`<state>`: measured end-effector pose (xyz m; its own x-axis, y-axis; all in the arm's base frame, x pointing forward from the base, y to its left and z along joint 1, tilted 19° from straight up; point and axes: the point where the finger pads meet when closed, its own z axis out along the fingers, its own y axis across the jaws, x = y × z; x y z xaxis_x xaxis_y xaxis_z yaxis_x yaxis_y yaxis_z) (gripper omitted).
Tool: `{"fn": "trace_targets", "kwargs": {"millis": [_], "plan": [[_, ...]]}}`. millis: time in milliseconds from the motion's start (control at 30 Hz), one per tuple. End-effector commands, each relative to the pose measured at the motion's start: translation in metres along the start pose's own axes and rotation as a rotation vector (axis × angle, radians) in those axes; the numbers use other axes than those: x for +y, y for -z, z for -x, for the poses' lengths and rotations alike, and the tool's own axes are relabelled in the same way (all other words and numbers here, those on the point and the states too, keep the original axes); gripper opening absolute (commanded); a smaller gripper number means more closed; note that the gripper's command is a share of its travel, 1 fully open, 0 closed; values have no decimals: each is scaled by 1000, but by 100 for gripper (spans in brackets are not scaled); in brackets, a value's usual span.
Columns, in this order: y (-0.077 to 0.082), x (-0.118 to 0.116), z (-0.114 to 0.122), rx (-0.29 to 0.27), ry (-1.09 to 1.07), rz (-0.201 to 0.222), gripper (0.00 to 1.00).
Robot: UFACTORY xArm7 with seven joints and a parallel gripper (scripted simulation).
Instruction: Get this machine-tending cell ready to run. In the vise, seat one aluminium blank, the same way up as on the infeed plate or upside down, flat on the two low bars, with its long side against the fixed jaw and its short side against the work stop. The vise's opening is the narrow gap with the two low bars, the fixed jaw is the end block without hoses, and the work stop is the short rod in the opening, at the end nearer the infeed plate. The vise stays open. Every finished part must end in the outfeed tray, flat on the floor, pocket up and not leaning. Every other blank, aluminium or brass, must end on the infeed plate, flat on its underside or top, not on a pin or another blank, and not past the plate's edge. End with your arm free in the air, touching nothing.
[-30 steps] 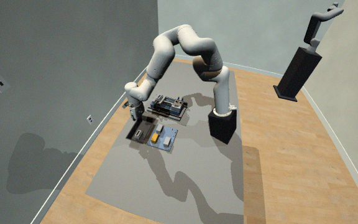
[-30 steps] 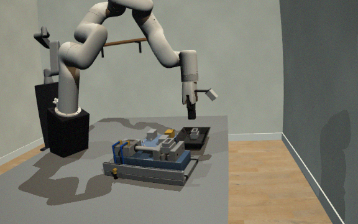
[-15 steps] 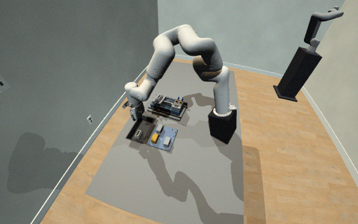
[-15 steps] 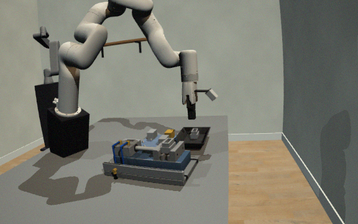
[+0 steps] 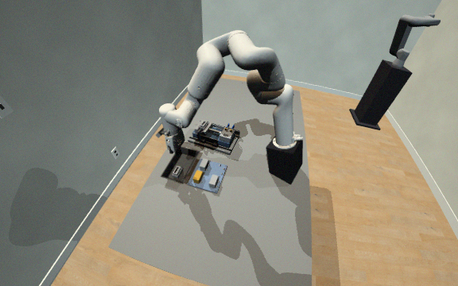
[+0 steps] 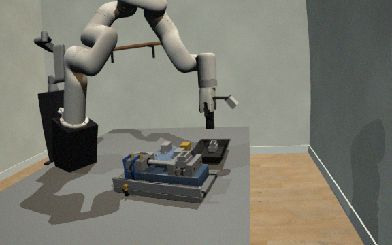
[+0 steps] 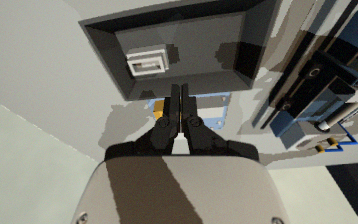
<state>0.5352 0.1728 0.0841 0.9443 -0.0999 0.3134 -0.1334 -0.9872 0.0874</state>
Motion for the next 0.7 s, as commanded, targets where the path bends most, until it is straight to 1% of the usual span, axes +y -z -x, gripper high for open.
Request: {"fn": "trace_targets", "kwargs": {"millis": [0,433,500,667], "plan": [[5,-1,-1,2,0,-2,0],[37,-1,-1,2,0,-2,0],[37,-1,-1,2,0,-2,0],[49,-1,-1,2,0,-2,0]]}}
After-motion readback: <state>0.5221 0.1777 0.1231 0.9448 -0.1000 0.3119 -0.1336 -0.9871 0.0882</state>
